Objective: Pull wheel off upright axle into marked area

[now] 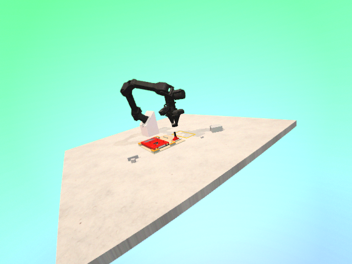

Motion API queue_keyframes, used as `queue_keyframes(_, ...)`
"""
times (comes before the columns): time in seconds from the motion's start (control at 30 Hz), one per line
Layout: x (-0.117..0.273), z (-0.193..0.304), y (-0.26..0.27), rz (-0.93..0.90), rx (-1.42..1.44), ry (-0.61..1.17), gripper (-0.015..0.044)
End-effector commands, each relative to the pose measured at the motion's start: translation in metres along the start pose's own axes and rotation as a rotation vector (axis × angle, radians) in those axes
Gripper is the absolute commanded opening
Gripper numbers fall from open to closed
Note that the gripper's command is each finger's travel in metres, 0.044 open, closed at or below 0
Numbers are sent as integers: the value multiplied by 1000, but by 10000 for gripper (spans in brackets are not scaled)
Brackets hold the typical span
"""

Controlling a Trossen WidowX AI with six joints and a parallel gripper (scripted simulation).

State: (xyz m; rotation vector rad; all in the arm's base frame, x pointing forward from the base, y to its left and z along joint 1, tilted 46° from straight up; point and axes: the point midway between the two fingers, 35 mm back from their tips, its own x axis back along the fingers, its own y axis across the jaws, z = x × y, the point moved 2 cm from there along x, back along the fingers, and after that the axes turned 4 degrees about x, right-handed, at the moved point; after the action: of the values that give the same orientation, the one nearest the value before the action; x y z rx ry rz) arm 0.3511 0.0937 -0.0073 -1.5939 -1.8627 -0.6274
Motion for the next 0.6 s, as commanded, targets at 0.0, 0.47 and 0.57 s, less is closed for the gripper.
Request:
queue_keyframes(0.0, 2, 28, -12, 3, 8, 6, 0)
queue_keyframes(0.47, 7, 93, -50, 5, 1, 6, 0)
queue_keyframes(0.57, 1, 93, -50, 5, 1, 6, 0)
